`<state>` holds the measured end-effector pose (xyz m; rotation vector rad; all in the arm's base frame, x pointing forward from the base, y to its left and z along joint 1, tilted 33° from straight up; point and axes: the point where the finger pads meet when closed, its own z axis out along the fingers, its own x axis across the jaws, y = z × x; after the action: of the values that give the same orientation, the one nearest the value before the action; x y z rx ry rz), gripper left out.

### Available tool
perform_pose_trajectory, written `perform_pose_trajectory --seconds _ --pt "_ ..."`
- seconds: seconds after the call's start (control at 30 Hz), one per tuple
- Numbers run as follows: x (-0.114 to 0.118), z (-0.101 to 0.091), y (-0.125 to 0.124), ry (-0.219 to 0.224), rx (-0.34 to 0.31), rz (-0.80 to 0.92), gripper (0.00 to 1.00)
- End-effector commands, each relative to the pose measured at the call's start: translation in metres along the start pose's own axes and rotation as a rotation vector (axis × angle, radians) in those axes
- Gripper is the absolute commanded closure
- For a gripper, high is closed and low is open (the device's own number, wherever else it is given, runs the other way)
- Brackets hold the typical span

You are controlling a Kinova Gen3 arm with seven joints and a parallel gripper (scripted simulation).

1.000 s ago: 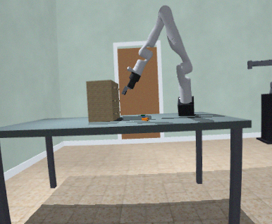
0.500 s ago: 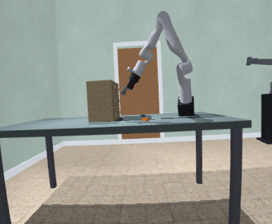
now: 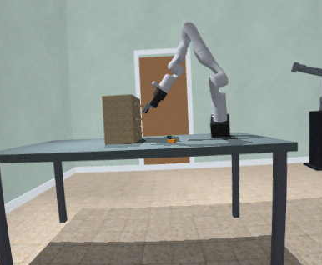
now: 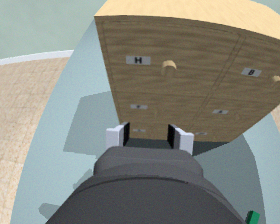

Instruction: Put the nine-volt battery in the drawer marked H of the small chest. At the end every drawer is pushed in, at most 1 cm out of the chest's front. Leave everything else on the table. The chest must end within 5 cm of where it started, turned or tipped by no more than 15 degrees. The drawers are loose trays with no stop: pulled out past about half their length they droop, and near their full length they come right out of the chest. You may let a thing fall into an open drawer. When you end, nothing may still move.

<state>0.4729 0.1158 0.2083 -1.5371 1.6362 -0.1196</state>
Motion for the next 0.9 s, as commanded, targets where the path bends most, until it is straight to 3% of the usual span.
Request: perform_pose_trajectory --seconds 0.0,0.87 --pt "-0.003 0.004 0.006 -0.013 0.000 0.007 0.00" --pt "-0.003 0.020 0.005 -0.013 0.102 0.008 0.00"
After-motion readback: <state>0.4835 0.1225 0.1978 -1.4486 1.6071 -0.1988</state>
